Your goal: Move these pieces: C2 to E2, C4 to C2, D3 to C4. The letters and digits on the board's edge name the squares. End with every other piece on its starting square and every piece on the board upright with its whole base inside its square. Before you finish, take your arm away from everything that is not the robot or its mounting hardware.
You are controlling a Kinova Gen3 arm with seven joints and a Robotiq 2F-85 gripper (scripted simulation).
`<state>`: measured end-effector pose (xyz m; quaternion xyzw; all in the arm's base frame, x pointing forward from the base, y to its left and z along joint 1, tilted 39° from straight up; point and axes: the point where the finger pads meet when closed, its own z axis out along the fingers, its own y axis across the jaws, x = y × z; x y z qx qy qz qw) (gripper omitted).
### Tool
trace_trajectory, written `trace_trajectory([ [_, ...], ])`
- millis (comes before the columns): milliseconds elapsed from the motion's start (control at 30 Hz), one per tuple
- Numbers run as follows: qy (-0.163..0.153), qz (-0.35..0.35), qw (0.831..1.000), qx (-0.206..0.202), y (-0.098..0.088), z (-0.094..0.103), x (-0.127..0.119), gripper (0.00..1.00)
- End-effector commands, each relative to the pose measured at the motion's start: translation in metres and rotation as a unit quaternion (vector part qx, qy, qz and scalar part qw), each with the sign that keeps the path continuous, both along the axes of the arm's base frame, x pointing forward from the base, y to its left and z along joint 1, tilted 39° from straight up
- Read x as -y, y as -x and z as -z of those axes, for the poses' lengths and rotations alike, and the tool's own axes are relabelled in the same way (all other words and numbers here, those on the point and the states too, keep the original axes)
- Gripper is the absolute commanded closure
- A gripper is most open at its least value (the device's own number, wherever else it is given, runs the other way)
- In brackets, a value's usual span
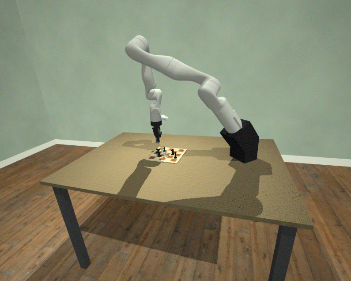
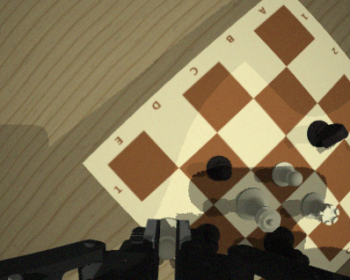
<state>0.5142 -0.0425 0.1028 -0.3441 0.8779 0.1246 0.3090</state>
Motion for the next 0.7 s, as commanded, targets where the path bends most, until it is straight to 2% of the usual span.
trace_trajectory([
  [0,-0.004,-0.003,1.000,-0.008,-0.002,0.017,-0.009,1.00],
  [67,-0.004,-0.003,1.000,-0.008,-0.002,0.017,-0.009,1.00],
  [367,-0.004,-0.003,1.000,-0.008,-0.017,0.041,-0.022,1.00],
  [667,-0.004,-0.003,1.000,-0.008,-0.018,0.044,-0.024,1.00],
])
